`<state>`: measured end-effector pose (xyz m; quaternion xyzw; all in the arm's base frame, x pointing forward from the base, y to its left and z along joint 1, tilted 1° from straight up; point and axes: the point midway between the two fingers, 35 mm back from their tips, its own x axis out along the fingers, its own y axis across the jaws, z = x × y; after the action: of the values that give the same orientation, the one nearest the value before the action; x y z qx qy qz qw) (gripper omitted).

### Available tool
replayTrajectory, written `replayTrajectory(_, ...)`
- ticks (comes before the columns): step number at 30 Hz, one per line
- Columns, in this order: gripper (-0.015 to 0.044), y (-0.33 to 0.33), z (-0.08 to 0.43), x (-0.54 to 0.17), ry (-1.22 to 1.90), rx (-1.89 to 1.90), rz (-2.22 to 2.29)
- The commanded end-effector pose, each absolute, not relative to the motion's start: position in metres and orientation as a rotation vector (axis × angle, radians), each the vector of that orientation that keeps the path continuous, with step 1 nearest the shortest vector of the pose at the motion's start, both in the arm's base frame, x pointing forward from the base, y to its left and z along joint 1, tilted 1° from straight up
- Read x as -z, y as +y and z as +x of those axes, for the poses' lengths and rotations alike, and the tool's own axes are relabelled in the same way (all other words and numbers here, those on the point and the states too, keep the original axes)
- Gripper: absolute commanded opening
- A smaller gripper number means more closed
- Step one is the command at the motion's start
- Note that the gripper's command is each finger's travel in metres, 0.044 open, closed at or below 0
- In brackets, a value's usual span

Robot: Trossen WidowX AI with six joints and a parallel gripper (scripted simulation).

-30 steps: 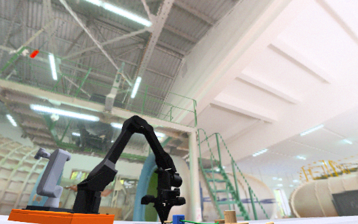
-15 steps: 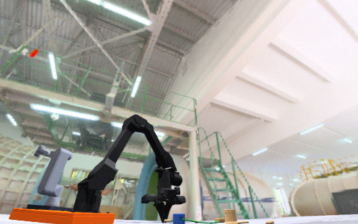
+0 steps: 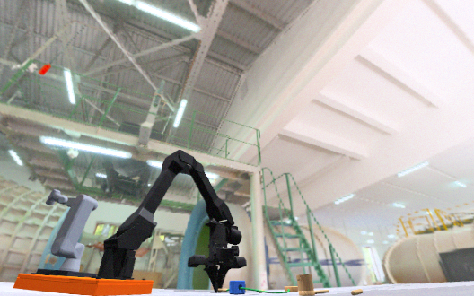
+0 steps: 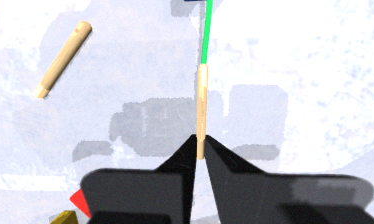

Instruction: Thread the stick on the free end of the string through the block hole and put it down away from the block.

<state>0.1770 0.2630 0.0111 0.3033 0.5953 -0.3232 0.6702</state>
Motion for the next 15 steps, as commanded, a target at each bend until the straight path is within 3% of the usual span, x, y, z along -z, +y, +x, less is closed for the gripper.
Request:
replayTrajectory(1, 0.0, 0.2649, 0.1756, -0.0087, 1.348, 0.732, 0.687)
replayTrajectory(15, 0.0, 0.2649, 0.1756, -0.0087, 1.348, 0.732, 0.687)
